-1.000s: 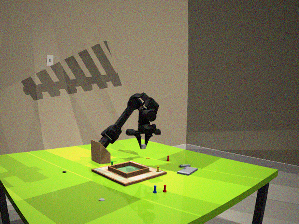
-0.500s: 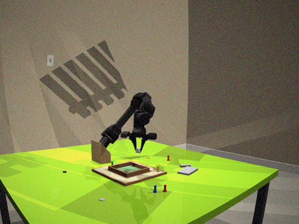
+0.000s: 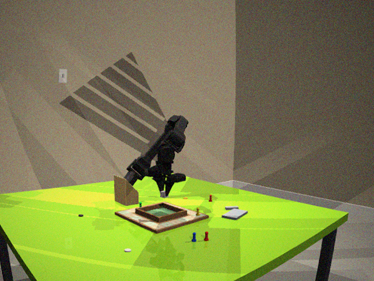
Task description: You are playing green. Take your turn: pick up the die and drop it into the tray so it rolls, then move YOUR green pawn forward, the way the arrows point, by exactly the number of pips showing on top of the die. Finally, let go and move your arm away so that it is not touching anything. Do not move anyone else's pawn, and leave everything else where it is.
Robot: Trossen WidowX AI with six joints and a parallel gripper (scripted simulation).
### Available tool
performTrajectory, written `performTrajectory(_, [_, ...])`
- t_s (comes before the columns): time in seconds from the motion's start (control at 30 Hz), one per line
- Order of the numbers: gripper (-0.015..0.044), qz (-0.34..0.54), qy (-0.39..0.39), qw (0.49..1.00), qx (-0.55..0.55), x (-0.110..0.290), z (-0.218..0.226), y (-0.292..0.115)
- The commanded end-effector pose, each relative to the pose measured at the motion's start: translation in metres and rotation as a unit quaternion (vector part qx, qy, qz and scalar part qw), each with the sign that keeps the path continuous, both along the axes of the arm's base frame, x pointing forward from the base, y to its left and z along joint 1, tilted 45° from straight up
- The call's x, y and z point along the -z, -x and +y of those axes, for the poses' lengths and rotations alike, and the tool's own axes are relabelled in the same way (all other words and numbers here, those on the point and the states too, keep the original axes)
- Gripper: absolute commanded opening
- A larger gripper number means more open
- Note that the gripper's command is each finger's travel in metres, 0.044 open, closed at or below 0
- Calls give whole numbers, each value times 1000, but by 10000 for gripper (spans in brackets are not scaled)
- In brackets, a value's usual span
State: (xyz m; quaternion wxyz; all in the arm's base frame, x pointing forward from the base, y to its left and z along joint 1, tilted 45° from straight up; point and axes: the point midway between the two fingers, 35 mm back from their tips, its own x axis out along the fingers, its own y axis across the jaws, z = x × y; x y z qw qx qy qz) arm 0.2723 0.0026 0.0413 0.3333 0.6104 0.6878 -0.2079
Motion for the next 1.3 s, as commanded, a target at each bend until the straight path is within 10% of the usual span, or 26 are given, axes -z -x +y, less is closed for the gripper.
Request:
performTrajectory(0.0, [0, 45, 2, 998, 47, 14, -9, -2])
performTrajectory(1.27, [0, 2, 409, 909, 78, 20, -2, 7])
